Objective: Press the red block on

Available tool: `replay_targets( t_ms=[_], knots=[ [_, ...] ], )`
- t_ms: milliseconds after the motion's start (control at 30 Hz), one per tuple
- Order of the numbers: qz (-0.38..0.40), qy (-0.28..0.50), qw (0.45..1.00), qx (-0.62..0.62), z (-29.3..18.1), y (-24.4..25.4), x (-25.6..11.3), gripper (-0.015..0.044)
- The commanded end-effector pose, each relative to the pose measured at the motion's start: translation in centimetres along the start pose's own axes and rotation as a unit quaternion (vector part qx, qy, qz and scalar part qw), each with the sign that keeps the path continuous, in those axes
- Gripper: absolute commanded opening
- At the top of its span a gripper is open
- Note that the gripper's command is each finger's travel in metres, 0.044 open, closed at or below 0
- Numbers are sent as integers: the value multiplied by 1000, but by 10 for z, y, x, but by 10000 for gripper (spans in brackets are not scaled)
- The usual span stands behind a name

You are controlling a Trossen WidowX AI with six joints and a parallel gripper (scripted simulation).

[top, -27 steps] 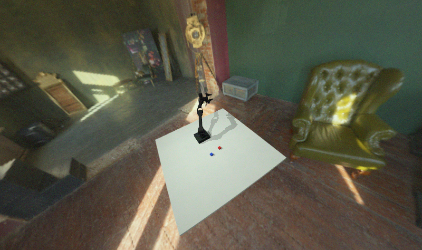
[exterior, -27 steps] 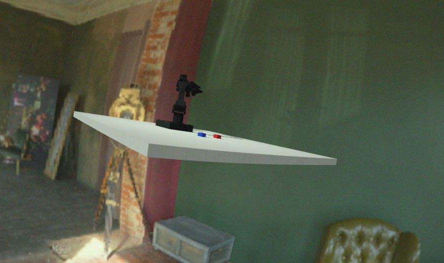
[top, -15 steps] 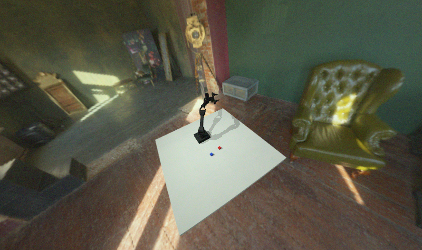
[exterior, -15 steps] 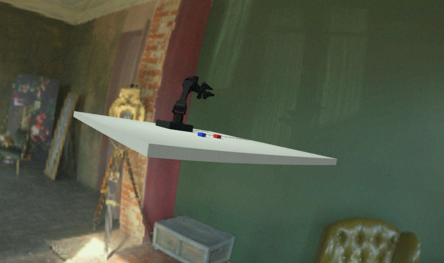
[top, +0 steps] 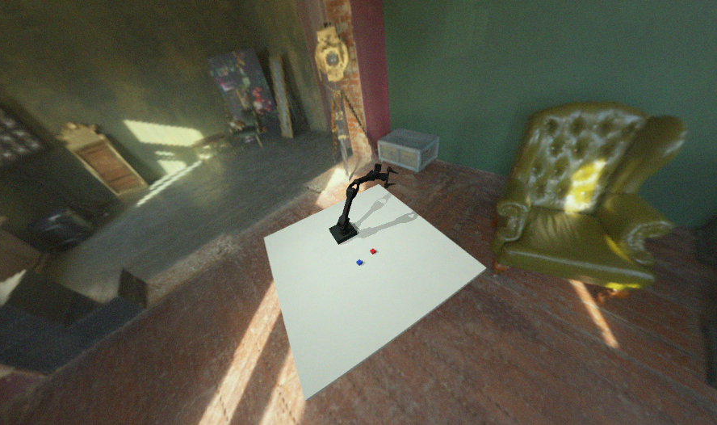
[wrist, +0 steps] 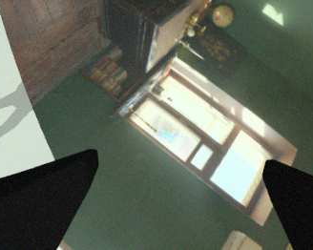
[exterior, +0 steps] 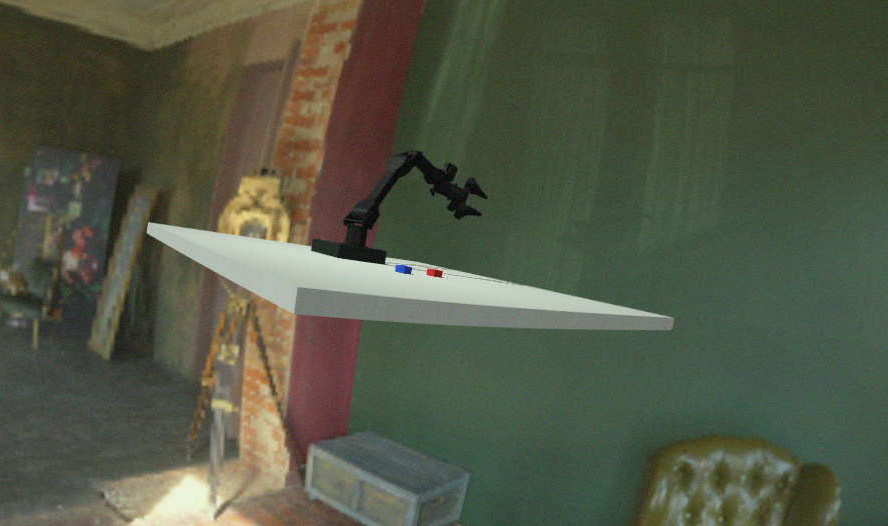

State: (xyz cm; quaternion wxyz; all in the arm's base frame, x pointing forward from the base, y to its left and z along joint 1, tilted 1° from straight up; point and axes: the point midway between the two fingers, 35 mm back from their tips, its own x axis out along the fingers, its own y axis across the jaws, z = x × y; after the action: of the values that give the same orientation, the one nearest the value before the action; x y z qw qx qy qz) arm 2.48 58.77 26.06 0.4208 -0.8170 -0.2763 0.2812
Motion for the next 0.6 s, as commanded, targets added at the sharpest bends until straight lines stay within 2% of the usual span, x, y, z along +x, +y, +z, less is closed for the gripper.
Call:
replay_targets(
  t_ms=[0,267,433,567],
  knots=[
    [54,12,996,70,-48,37,39,440],
    [173,65,955,234,-152,131,90,440],
    [243,115,899,346,-215,196,97,440],
    [274,154,847,429,-246,231,92,440]
  ],
)
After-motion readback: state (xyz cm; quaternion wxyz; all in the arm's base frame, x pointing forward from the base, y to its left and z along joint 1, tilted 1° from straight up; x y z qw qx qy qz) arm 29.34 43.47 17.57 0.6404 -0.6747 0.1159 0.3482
